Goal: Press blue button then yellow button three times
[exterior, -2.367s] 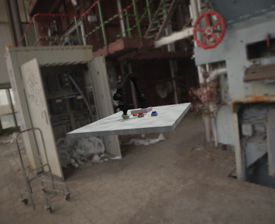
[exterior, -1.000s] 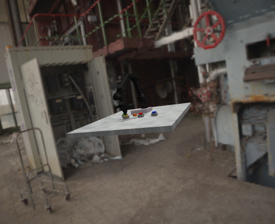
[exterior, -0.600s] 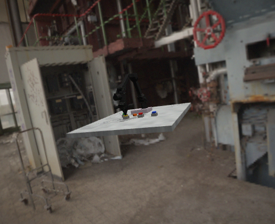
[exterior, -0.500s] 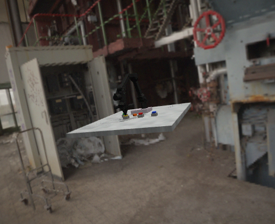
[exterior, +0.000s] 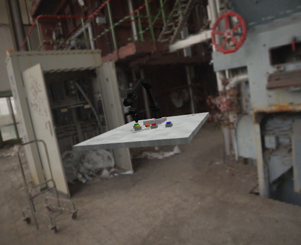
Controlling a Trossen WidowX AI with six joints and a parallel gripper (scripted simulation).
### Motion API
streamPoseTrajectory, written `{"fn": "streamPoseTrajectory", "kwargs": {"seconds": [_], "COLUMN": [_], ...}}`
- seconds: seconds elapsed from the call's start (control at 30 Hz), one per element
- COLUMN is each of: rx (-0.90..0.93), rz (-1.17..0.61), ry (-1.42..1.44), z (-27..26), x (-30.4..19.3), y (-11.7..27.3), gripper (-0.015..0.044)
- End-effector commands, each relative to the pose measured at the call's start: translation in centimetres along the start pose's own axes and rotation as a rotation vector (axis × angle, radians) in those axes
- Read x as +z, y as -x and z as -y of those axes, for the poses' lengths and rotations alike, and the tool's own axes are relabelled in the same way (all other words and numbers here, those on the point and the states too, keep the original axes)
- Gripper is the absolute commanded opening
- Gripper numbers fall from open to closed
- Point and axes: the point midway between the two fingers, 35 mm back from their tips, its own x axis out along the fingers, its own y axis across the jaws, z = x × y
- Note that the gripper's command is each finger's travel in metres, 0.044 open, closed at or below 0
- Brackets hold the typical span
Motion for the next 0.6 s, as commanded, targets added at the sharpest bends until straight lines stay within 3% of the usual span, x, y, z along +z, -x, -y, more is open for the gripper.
{"fn": "streamPoseTrajectory", "kwargs": {"seconds": [0.0, 0.57], "rx": [0.001, 0.001], "rz": [-0.009, -0.009], "ry": [0.001, 0.001], "z": [0.0, 0.0], "x": [-0.1, -0.1], "y": [0.0, -2.7], "gripper": [0.0020, 0.0020]}}
